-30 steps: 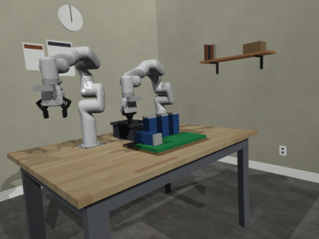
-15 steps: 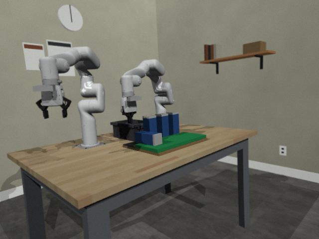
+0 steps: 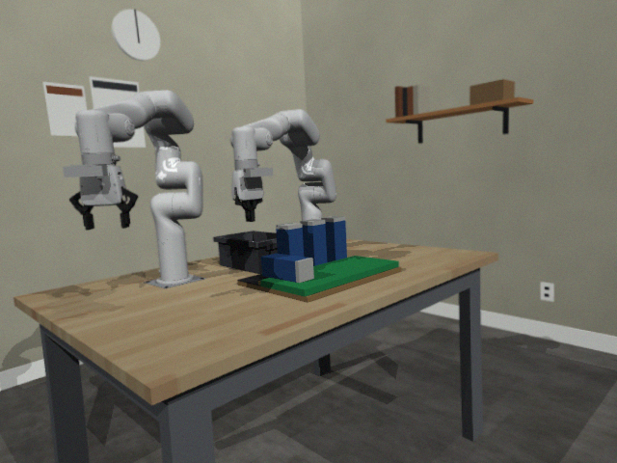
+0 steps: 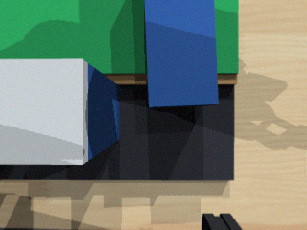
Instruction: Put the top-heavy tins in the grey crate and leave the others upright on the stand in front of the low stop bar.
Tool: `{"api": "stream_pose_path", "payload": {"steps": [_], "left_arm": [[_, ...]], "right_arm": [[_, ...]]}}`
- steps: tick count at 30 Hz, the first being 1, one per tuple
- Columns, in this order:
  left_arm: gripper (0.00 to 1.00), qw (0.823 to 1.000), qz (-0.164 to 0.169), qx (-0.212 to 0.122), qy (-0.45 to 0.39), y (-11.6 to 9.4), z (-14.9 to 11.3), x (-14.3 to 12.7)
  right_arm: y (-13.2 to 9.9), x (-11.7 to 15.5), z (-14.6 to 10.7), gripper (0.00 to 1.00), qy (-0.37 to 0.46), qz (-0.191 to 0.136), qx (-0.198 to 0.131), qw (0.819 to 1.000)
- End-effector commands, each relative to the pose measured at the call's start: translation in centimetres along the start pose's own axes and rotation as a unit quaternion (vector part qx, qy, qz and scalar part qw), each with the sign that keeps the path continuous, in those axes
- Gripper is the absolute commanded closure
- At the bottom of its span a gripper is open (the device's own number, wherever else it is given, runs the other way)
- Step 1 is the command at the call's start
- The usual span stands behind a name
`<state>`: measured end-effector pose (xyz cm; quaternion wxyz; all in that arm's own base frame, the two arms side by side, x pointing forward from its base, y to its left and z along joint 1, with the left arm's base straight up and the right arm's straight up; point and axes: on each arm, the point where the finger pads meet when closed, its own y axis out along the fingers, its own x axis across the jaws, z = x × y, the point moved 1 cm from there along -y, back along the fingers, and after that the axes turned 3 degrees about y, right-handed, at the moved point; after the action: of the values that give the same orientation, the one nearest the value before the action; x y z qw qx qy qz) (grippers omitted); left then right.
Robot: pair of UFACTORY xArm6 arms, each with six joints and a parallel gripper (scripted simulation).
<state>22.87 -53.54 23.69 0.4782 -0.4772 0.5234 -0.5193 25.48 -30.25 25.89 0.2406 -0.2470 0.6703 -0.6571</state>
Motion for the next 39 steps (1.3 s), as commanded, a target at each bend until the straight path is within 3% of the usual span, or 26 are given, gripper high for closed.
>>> {"api": "stream_pose_path", "payload": {"steps": [1, 14, 15, 39], "left_arm": [[1.00, 1.000, -0.002, 0.001, 0.000, -1.91, 0.06, 0.11], [1.00, 1.000, -0.002, 0.001, 0.000, -2.12, 0.06, 0.11], [0.00, 1.000, -0.002, 0.001, 0.000, -2.05, 0.05, 0.10], [0.00, 1.000, -0.002, 0.001, 0.000, -2.05, 0.06, 0.10]], "right_arm": [[-0.15, 0.00, 0.08, 0.00, 0.000, 0.000, 0.002, 1.000], [-0.15, 0.00, 0.08, 0.00, 0.000, 0.000, 0.002, 1.000], [-0.15, 0.00, 0.08, 0.00, 0.000, 0.000, 0.002, 1.000], [-0.15, 0.00, 0.08, 0.00, 0.000, 0.000, 0.002, 1.000]]}}
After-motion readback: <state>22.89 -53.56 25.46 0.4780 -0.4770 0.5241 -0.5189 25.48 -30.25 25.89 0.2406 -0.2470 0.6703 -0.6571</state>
